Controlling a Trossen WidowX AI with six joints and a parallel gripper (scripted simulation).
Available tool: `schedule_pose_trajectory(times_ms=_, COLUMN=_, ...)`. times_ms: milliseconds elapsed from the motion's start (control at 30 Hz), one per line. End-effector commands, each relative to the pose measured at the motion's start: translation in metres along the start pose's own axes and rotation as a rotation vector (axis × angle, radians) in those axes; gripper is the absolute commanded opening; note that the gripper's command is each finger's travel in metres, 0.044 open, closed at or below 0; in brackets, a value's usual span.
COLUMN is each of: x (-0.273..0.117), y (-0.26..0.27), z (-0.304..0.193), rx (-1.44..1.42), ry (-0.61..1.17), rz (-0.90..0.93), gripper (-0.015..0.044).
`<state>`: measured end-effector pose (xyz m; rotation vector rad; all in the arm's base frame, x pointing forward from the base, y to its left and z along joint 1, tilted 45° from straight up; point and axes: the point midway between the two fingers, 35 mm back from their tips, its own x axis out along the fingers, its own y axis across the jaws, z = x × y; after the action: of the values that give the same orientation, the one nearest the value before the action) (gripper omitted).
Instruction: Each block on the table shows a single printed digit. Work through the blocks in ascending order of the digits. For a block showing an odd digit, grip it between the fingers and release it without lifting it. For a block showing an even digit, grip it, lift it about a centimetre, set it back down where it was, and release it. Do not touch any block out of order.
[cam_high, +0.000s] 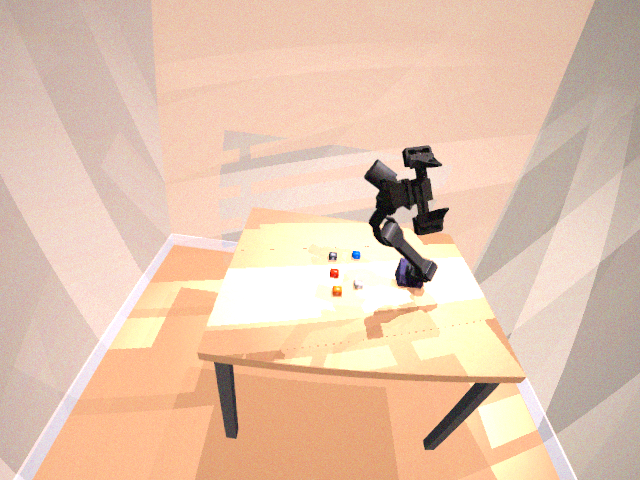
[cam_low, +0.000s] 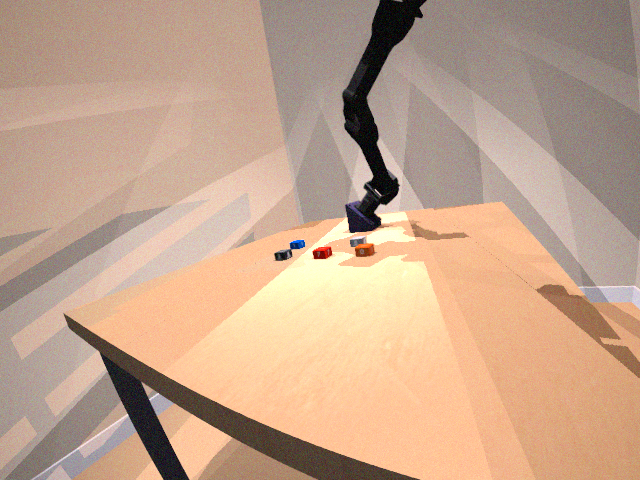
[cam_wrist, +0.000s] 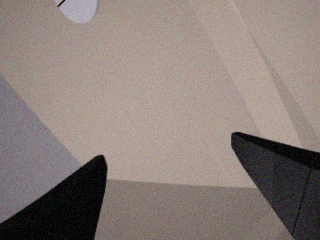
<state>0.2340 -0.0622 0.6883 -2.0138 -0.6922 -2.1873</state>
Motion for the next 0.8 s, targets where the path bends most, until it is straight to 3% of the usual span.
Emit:
schedule_pose_trajectory(times_ms=0, x=0.001, y=-0.002, z=-0.002, rx=0.002, ry=-0.002, rz=-0.008, gripper=0.04)
schedule_pose_trajectory(times_ms=67, x=0.011, y=-0.018, z=-0.019, rx=-0.012, ry=-0.014, rz=-0.068, gripper=0.04)
schedule_pose_trajectory(times_ms=267, x=0.04, y=-0.061, z=-0.113, rx=-0.395, ry=0.098, rz=-0.229, gripper=0.04)
schedule_pose_trajectory(times_ms=467, x=0.059, y=-0.153, z=-0.176, rx=-0.814, ry=0.23, rz=-0.457, gripper=0.04)
schedule_pose_trajectory(times_ms=600, x=0.059, y=-0.229, z=-0.184, rx=-1.065, ry=0.317, rz=-0.647, gripper=0.04)
schedule_pose_trajectory(times_ms=767, x=0.041, y=-0.322, z=-0.153, rx=-1.318, ry=0.421, rz=-0.924, gripper=0.04)
